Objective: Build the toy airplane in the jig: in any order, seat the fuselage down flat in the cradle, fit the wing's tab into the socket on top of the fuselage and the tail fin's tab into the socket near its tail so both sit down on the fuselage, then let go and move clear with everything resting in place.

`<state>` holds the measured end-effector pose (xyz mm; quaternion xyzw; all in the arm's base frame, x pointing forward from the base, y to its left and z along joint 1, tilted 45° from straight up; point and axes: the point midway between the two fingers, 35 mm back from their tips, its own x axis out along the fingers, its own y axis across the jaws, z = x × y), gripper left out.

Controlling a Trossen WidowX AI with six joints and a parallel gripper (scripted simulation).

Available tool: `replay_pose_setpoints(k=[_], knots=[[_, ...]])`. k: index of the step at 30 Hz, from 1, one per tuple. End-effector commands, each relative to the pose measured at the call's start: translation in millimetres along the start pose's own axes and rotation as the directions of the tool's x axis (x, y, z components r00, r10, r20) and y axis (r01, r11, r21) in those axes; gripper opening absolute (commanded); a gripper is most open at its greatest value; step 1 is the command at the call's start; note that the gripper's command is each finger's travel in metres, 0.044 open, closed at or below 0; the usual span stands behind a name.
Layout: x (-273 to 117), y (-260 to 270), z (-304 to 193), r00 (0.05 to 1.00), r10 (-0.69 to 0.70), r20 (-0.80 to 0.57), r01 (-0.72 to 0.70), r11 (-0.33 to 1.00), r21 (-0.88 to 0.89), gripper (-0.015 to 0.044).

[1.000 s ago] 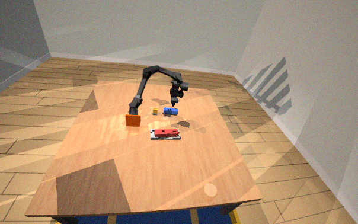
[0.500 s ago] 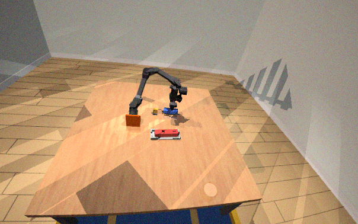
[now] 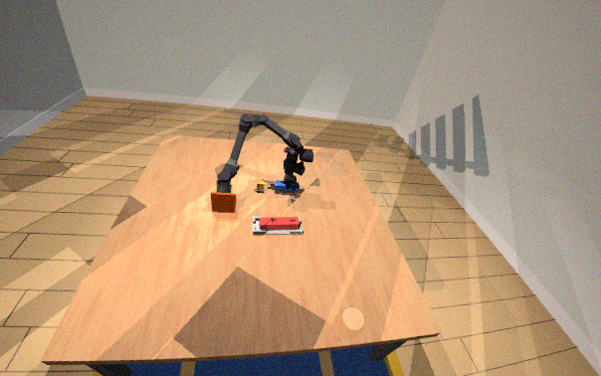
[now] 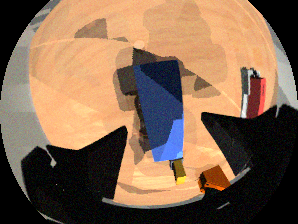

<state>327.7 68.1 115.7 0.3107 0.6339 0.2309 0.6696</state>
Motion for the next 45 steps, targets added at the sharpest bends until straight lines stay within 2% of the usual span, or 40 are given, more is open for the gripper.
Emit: replay_pose_setpoints(k=[1, 15, 25, 31, 36, 45], knots=[[7, 0, 0, 1.000, 0.005, 0.000, -0.005, 1.000, 0.006, 0.0440], [28, 0, -1, 1.000, 0.007, 0.000, -0.007, 1.000, 0.006, 0.0440], [28, 0, -1, 1.000, 0.007, 0.000, -0.007, 1.000, 0.006, 0.0177], [28, 0, -1, 1.000, 0.007, 0.000, -0.007, 1.000, 0.006, 0.0137], [24, 0, -1, 1.000, 0.006, -0.002, -0.006, 1.000, 0.005, 0.0006], [-1, 0, 3, 1.000, -0.002, -0.005, 0.002, 1.000, 0.004, 0.0000]])
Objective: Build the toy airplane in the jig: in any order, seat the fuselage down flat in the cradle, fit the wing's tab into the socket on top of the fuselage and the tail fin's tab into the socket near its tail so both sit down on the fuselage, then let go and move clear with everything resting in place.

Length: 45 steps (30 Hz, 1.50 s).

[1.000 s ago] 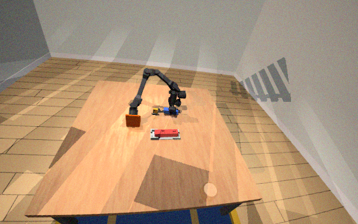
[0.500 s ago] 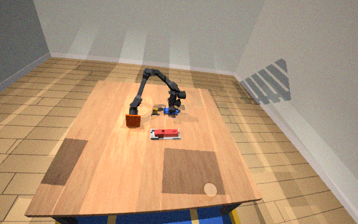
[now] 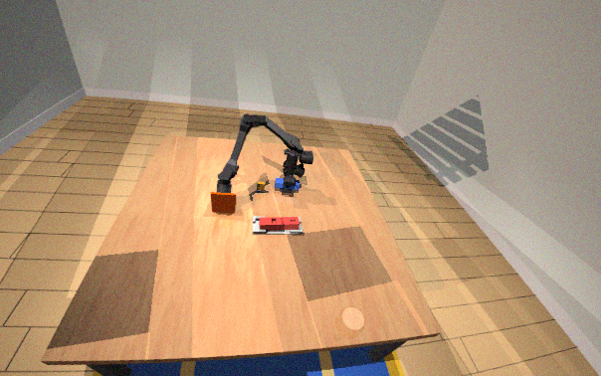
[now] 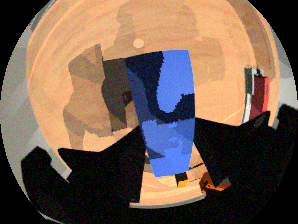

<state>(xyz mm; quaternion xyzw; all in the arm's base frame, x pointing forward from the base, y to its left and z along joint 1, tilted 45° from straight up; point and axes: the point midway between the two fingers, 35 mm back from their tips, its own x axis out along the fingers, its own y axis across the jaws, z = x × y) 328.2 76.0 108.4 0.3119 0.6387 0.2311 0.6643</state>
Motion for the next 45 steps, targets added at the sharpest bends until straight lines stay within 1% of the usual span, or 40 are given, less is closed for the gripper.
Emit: replay_pose_setpoints(k=[1, 30, 35, 45], knots=[[-15, -1, 4, 1.000, -0.004, 0.008, 0.004, 1.000, -0.002, 0.0000], [-107, -2, -1, 1.000, 0.000, 0.011, 0.000, 1.000, 0.001, 0.0000], [-109, -4, -1, 1.000, 0.000, 0.011, 0.000, 1.000, 0.011, 0.0000], [-107, -36, 4, 1.000, -0.013, 0.015, 0.010, 0.987, 0.160, 0.0000]])
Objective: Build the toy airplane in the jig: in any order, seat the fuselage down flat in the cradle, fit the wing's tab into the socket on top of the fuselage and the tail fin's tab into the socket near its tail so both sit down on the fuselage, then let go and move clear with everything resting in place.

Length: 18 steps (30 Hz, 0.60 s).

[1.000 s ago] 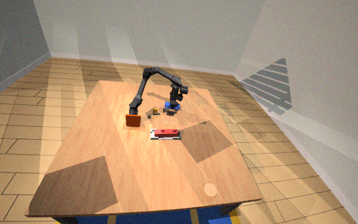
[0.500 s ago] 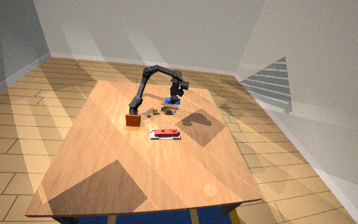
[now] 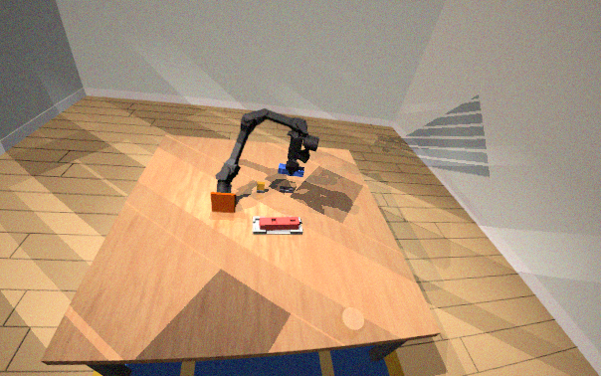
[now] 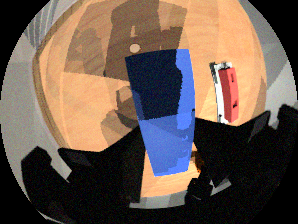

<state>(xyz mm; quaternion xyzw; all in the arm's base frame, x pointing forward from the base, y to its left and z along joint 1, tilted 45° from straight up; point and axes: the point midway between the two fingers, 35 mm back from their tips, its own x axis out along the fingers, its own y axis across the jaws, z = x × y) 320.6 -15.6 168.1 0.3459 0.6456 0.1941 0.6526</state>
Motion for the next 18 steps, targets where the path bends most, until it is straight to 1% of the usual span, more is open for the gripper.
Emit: replay_pose_setpoints(k=[1, 18], knots=[[1, -16, 3, 1.000, -0.008, 0.002, 0.008, 0.997, 0.073, 0.0000], [6, -71, 10, 1.000, -0.024, 0.007, 0.020, 0.945, 0.327, 0.0000]])
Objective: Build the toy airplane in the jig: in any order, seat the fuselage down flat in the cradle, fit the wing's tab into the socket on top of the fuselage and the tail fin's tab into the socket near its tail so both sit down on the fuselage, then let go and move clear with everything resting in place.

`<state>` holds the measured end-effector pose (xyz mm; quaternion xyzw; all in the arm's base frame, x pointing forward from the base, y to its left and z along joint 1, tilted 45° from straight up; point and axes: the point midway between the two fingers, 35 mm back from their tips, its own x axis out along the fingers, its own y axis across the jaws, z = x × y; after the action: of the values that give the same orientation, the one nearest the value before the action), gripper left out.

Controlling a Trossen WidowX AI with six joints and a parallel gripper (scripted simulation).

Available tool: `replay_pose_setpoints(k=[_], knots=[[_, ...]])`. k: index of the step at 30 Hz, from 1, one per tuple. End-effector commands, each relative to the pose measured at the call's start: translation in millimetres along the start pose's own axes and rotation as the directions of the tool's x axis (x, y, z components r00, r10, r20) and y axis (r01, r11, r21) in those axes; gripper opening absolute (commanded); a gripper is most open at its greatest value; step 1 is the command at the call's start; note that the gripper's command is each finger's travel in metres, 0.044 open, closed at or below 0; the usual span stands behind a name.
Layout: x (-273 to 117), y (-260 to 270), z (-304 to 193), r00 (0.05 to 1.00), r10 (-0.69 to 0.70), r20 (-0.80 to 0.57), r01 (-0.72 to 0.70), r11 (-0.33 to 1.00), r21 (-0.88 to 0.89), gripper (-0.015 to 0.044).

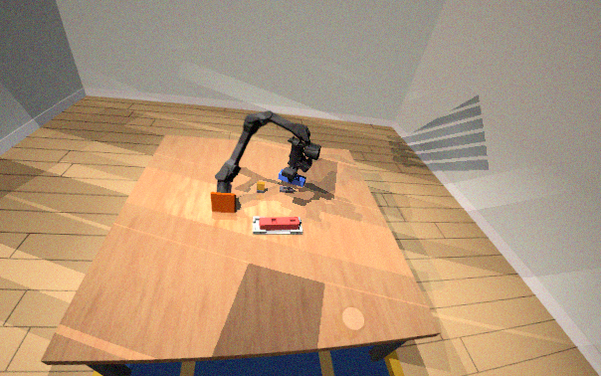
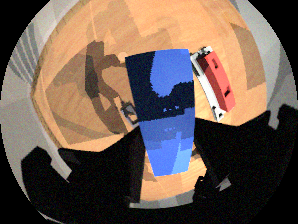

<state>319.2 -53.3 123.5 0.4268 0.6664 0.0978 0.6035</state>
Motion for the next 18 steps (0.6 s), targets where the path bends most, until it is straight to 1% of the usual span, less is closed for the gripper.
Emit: replay_pose_setpoints(k=[1, 18], knots=[[1, -16, 5, 1.000, -0.006, 0.003, 0.006, 0.997, 0.076, 0.0000], [9, -70, 17, 1.000, -0.013, 0.005, 0.011, 0.942, 0.336, 0.0000]])
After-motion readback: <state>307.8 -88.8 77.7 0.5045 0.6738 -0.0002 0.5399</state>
